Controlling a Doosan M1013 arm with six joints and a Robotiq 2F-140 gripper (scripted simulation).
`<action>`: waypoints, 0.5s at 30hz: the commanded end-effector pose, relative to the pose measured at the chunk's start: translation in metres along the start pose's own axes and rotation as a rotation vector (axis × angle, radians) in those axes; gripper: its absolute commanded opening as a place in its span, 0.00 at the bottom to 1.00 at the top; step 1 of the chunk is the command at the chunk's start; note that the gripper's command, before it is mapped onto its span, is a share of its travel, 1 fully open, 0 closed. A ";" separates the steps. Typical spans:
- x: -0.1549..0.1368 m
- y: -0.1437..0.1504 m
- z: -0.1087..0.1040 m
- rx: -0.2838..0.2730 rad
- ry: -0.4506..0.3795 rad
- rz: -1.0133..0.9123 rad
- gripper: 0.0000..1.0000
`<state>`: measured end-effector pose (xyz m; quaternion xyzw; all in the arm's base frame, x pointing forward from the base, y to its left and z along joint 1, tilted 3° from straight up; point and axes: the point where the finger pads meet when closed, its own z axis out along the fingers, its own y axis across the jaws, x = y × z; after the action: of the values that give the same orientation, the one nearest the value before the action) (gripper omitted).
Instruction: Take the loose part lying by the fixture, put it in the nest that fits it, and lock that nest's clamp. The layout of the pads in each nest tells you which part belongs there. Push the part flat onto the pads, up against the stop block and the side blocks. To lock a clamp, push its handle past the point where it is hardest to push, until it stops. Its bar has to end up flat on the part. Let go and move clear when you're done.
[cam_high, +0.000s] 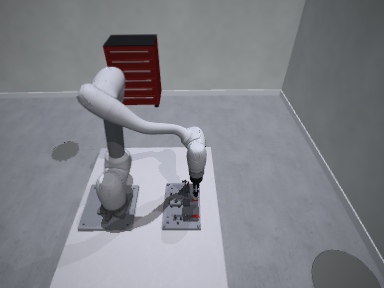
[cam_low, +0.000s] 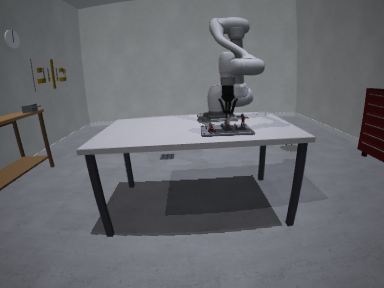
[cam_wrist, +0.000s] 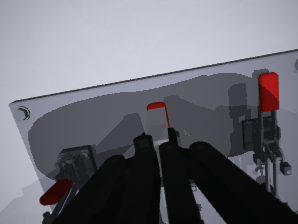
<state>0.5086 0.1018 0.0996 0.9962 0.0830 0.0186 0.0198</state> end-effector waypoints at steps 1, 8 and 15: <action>0.000 0.000 0.000 0.000 0.000 0.000 0.10; 0.000 0.000 0.001 0.000 0.000 0.000 0.10; 0.000 0.000 0.002 0.000 0.000 0.000 0.10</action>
<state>0.5087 0.1018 0.0977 0.9962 0.0830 0.0186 0.0198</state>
